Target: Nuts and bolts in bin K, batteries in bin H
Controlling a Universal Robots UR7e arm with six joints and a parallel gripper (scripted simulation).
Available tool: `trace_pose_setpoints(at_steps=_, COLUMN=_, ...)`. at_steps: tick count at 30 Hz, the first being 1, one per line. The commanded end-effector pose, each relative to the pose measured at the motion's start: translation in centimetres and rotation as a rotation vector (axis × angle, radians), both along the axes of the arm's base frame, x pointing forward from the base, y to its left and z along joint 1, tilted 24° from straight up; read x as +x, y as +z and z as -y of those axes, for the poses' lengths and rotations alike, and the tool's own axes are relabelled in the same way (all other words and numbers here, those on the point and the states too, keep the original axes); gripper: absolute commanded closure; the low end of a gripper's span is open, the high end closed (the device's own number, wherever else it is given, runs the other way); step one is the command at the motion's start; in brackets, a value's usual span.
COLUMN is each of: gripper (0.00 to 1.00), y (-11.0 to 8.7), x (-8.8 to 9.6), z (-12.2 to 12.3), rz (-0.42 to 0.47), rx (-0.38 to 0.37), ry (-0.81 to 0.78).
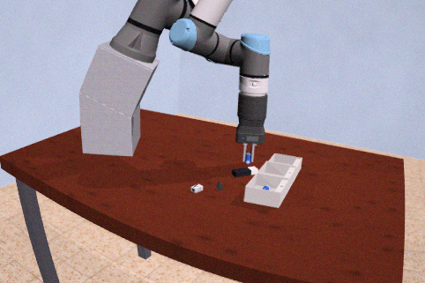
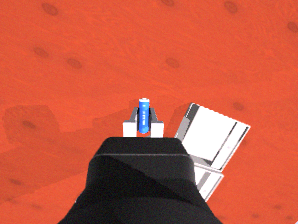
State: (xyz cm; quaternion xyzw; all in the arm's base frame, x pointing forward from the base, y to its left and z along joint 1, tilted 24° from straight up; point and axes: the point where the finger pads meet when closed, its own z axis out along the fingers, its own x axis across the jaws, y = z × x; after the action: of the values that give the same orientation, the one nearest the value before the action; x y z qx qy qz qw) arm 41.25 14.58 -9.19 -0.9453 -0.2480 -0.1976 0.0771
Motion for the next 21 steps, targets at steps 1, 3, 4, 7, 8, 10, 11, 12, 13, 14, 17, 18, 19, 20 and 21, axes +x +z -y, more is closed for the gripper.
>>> trace_pose_setpoints(at_steps=1, gripper=0.69, y=1.1, x=-0.3, z=0.3, rz=0.001, rx=0.000, ry=0.000)
trace_pose_setpoints(at_steps=3, gripper=0.69, y=1.7, x=-0.6, z=0.5, rz=0.001, rx=0.000, ry=0.000)
trace_pose_setpoints(at_steps=4, gripper=0.69, y=2.0, x=-0.7, z=0.5, rz=0.001, rx=0.000, ry=0.000)
trace_pose_setpoints(at_steps=7, gripper=0.69, y=2.9, x=-1.0, z=0.8, rz=0.001, rx=0.000, ry=0.000)
trace_pose_setpoints(at_steps=8, gripper=0.69, y=3.2, x=-1.1, z=0.9, rz=0.001, rx=0.000, ry=0.000)
trace_pose_setpoints(at_steps=10, gripper=0.69, y=3.8, x=-1.3, z=1.0, rz=0.001, rx=0.000, ry=0.000)
trace_pose_setpoints(at_steps=11, gripper=0.69, y=4.1, x=-1.4, z=1.1, rz=0.001, rx=0.000, ry=0.000)
trace_pose_setpoints(at_steps=12, gripper=0.69, y=4.4, x=-1.6, z=1.2, rz=0.001, rx=0.000, ry=0.000)
trace_pose_setpoints(at_steps=13, gripper=0.69, y=4.4, x=-1.6, z=1.2, rz=0.001, rx=0.000, ry=0.000)
trace_pose_setpoints(at_steps=14, gripper=0.69, y=4.4, x=-1.6, z=1.2, rz=0.001, rx=0.000, ry=0.000)
trace_pose_setpoints(at_steps=17, gripper=0.69, y=4.4, x=-1.6, z=1.2, rz=0.001, rx=0.000, ry=0.000)
trace_pose_setpoints(at_steps=18, gripper=0.69, y=4.4, x=-1.6, z=1.2, rz=0.001, rx=0.000, ry=0.000)
trace_pose_setpoints(at_steps=19, gripper=0.69, y=4.4, x=-1.6, z=1.2, rz=0.001, rx=0.000, ry=0.000)
trace_pose_setpoints(at_steps=20, gripper=0.69, y=4.4, x=-1.6, z=1.2, rz=0.001, rx=0.000, ry=0.000)
trace_pose_setpoints(at_steps=21, gripper=0.69, y=4.4, x=-1.6, z=1.2, rz=0.001, rx=0.000, ry=0.000)
